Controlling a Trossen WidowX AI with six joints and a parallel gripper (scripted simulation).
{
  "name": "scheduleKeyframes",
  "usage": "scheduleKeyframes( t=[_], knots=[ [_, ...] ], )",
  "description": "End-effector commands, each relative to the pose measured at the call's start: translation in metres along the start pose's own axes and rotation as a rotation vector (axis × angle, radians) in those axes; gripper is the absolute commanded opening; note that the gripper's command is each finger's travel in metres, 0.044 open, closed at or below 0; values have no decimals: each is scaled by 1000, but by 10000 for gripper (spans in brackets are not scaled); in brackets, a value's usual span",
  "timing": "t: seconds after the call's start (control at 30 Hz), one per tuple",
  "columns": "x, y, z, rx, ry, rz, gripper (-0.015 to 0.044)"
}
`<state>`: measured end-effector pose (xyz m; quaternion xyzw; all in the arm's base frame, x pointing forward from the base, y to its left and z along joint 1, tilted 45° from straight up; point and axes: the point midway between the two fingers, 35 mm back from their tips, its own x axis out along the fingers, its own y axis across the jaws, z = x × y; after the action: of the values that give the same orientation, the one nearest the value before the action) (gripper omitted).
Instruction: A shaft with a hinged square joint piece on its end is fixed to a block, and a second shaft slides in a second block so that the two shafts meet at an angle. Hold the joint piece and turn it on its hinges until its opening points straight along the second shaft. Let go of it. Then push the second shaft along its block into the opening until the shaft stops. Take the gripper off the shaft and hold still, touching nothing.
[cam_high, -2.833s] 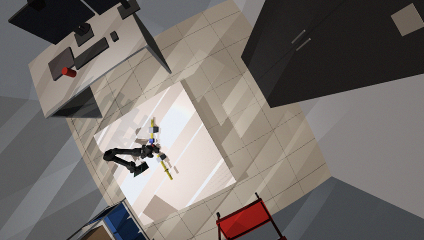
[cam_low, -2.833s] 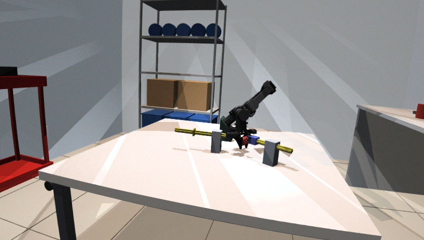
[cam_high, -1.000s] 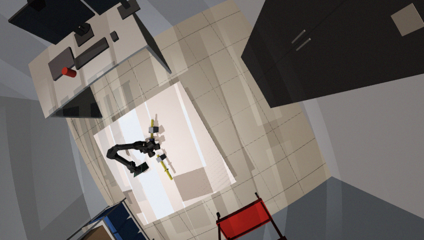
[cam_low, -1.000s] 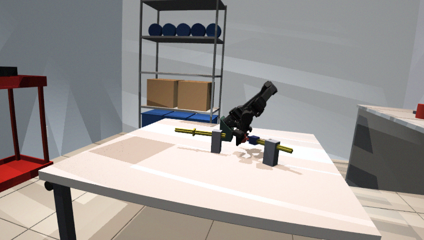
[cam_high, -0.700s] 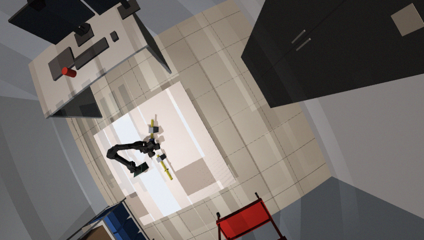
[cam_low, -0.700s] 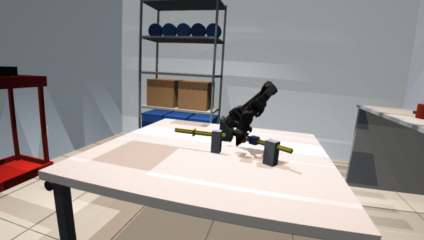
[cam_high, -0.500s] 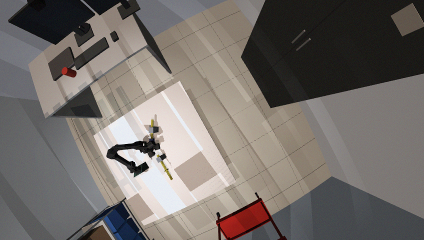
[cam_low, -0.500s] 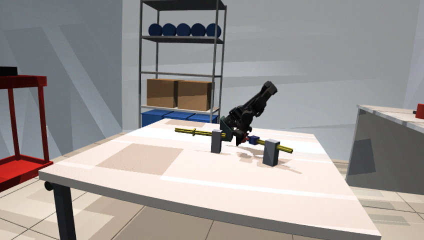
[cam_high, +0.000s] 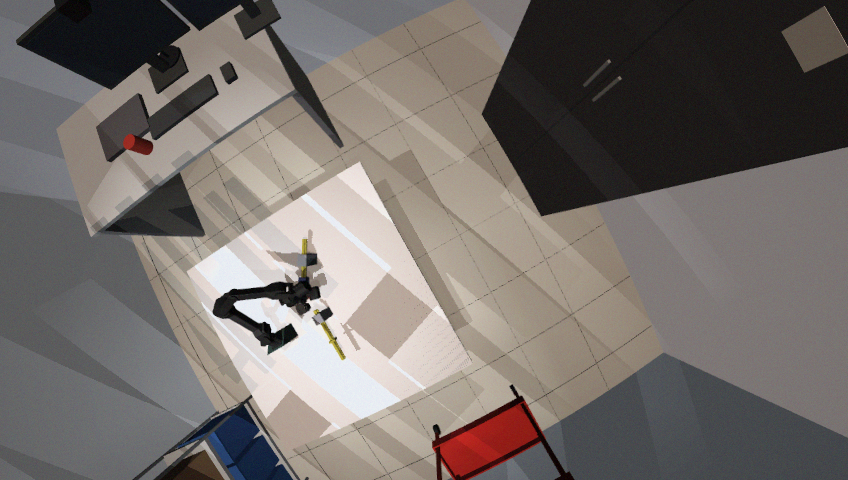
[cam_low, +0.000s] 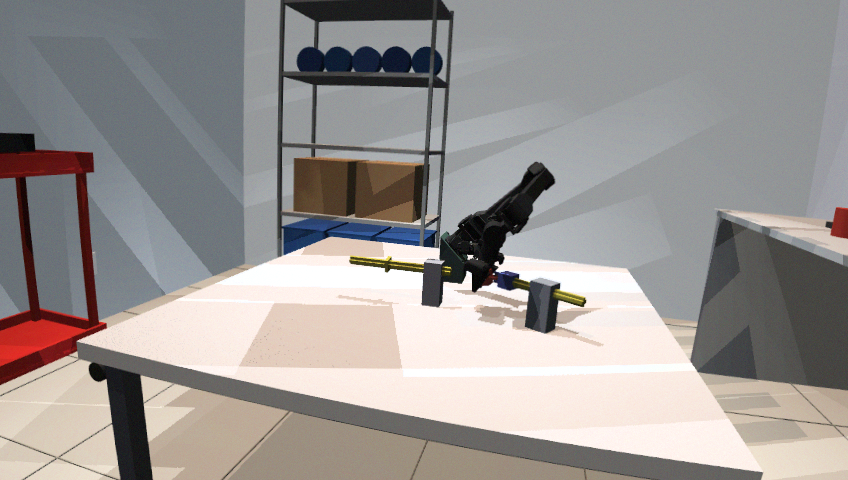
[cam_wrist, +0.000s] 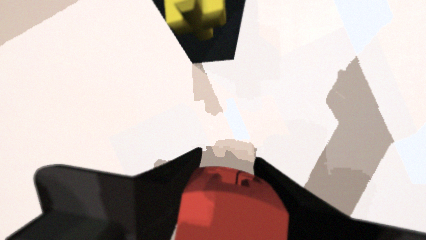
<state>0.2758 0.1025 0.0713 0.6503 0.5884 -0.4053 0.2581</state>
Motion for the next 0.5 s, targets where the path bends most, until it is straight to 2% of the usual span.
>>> scheduleKeyframes(
  t=[0.0,0.17,0.47],
  knots=[
    [0,0,0,1,0,-1,304],
    [0,0,0,1,0,-1,436],
    [0,0,0,1,0,-1,440]
  ],
)
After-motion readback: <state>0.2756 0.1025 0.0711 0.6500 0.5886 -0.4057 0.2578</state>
